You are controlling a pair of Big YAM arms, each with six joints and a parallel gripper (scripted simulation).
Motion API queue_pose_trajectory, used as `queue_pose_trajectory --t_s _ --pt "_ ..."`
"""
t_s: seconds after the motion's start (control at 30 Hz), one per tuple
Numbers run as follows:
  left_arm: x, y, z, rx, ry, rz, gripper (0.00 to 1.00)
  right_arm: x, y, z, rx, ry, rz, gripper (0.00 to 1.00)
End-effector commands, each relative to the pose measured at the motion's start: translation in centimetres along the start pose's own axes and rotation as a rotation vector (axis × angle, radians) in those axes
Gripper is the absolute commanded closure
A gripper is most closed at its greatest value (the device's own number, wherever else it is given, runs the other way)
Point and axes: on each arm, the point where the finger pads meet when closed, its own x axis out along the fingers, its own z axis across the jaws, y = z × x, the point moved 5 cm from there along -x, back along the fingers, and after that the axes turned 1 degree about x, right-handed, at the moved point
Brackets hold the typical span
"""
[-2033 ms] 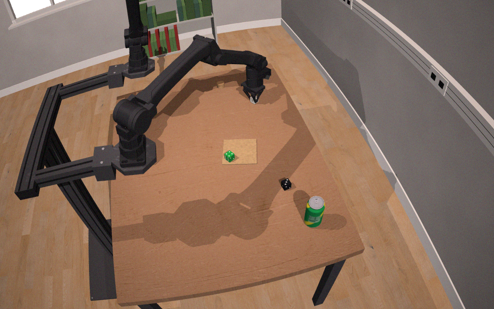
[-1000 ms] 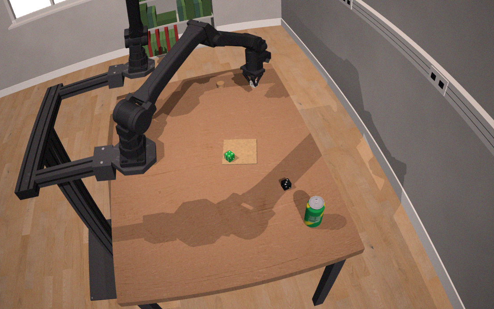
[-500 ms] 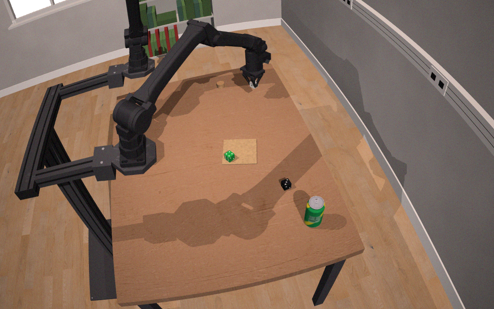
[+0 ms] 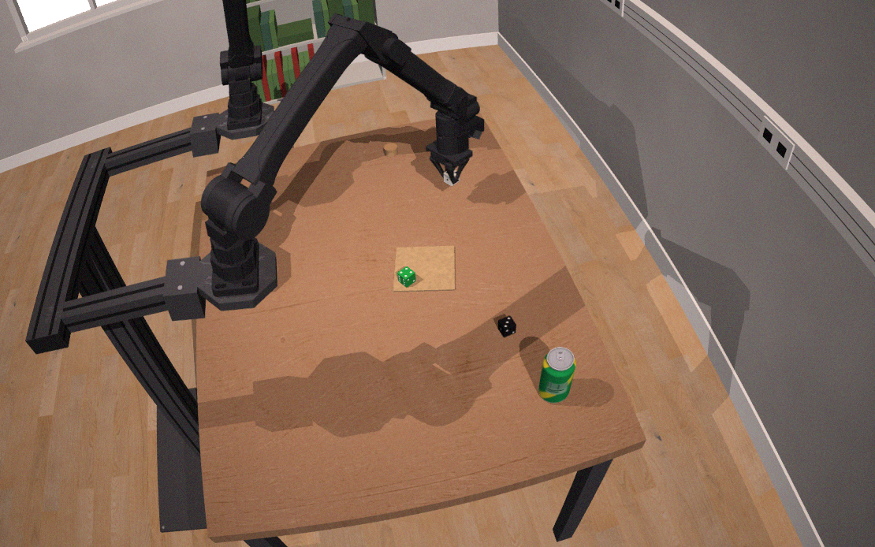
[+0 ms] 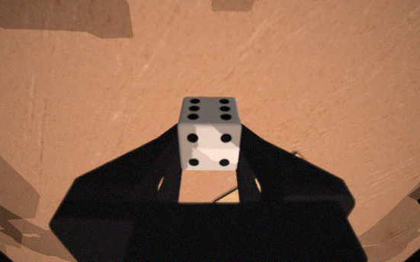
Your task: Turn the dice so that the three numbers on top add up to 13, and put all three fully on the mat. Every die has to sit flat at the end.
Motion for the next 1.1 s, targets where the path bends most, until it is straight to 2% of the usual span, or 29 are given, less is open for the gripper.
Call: queue_pose_trajectory --t_s 0.0,0.07,0.33,0.5,0.7,1.07 --pt "0.2 -3.4 0.3 0.015 -0.002 -0.067 0.00 -1.5 2.1 -3.7 -0.013 -0.014 -0.060 0.74" --pt "0.2 -3.4 0.3 0.015 -0.002 -0.067 0.00 -1.5 2.1 -3.7 -0.013 -0.014 -0.060 0.74" --pt "0.2 -3.4 0.3 0.015 -0.002 -0.067 0.00 -1.6 13.2 -9.3 -0.020 -0.009 -0.056 0.74" --pt "0.2 -3.4 0.3 0.015 -0.002 -0.067 0.00 -2.0 17.8 -11.0 -0.023 -0.008 -0.054 0.74" --pt "0.2 -3.4 0.3 0.015 -0.002 -0.067 0.00 -2.2 19.2 -10.3 -0.048 -0.009 -0.055 0.74" --pt "0.2 -3.4 0.3 0.015 -0.002 -0.067 0.00 -1.6 19.7 -11.0 -0.030 -0.006 -0.043 0.74"
